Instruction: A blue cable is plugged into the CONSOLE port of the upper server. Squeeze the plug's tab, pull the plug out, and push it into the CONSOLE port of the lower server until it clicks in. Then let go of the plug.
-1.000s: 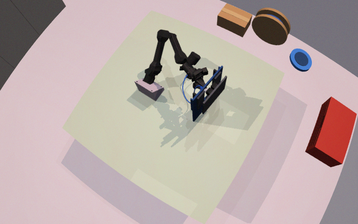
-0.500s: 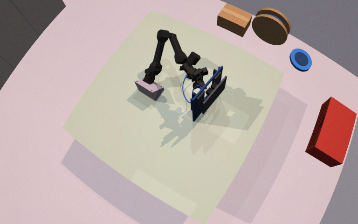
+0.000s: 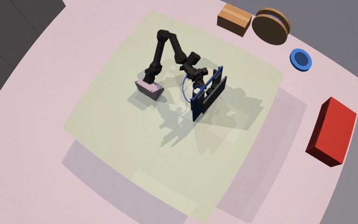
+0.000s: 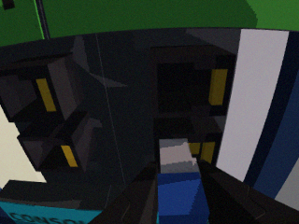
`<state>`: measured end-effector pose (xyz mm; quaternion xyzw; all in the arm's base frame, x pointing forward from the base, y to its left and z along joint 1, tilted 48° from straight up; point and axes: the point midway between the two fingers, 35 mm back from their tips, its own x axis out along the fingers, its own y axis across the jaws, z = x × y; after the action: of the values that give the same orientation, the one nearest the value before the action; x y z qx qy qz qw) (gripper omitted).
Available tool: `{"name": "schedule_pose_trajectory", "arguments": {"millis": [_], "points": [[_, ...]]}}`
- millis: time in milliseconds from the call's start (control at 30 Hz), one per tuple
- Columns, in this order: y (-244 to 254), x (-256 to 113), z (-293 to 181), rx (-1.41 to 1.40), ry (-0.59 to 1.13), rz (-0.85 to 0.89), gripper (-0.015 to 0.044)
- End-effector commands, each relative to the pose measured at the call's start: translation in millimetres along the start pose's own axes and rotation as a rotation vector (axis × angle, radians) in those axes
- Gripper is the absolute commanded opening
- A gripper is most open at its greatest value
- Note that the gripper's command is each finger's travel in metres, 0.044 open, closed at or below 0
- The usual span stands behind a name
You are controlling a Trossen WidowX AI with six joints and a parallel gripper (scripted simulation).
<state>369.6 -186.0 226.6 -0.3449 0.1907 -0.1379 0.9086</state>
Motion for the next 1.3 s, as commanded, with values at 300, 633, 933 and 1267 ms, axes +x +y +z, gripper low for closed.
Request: {"name": "schedule_pose_trajectory", "arguments": {"millis": [300, 633, 933, 1267], "points": [[0.2, -0.8, 0.1, 0.006, 0.005, -0.002, 0.0], [0.3, -6.2, -2.3, 0.006, 0.006, -0.002, 0.0], [0.3, -10.0, -3.5, 0.006, 0.006, -0.002, 0.0], [0.4, -14.1, -4.8, 0.006, 0.006, -0.002, 0.0]]}}
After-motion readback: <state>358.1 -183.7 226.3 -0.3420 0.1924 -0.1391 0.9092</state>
